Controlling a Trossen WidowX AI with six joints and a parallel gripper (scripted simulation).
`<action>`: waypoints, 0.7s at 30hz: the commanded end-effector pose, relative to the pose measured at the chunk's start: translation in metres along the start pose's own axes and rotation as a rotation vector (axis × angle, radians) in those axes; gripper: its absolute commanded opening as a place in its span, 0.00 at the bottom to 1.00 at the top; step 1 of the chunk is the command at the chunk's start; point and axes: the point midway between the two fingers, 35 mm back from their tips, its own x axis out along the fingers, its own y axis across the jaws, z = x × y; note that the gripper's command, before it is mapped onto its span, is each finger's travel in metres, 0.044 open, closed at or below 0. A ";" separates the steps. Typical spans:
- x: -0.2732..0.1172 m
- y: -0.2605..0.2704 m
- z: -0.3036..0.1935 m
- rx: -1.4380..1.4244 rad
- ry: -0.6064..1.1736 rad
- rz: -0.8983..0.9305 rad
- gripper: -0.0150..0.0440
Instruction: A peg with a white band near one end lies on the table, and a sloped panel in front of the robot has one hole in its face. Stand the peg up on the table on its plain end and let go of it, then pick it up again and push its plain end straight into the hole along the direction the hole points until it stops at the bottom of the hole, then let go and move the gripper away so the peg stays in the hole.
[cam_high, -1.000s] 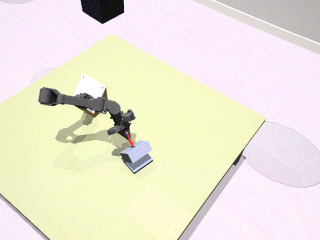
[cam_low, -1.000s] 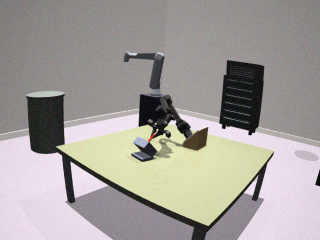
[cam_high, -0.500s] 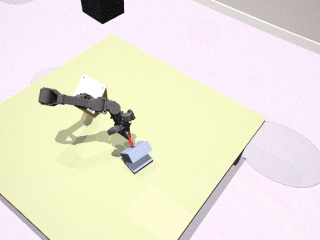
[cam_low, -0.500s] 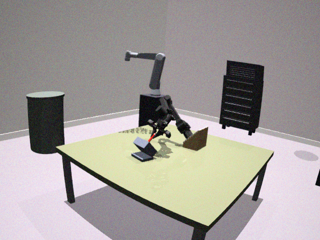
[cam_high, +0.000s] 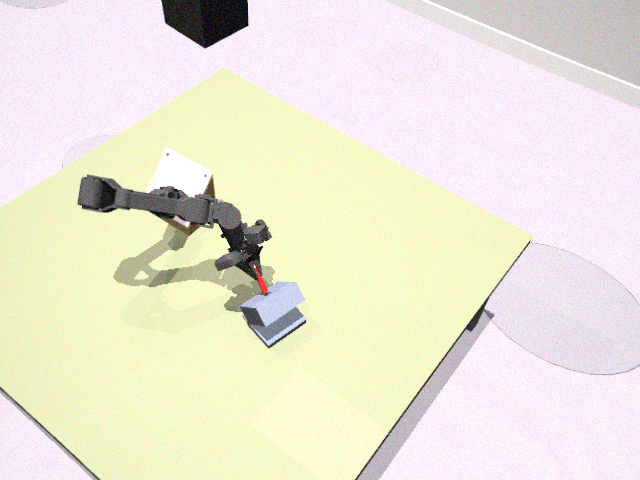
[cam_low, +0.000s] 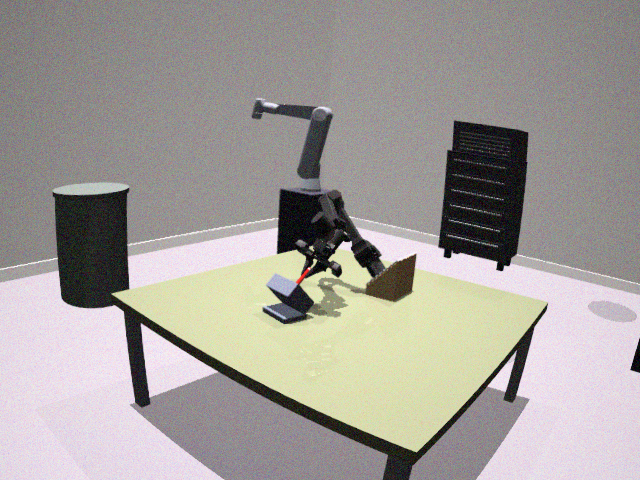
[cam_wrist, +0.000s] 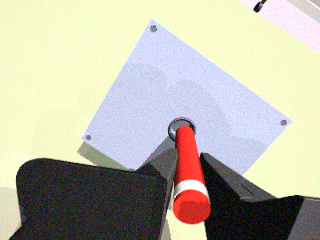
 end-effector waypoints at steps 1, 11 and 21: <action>0.003 0.003 -0.001 -0.007 0.002 0.004 0.25; 0.006 0.004 0.000 -0.006 0.002 0.004 0.25; 0.011 0.004 0.001 -0.006 0.002 0.003 0.25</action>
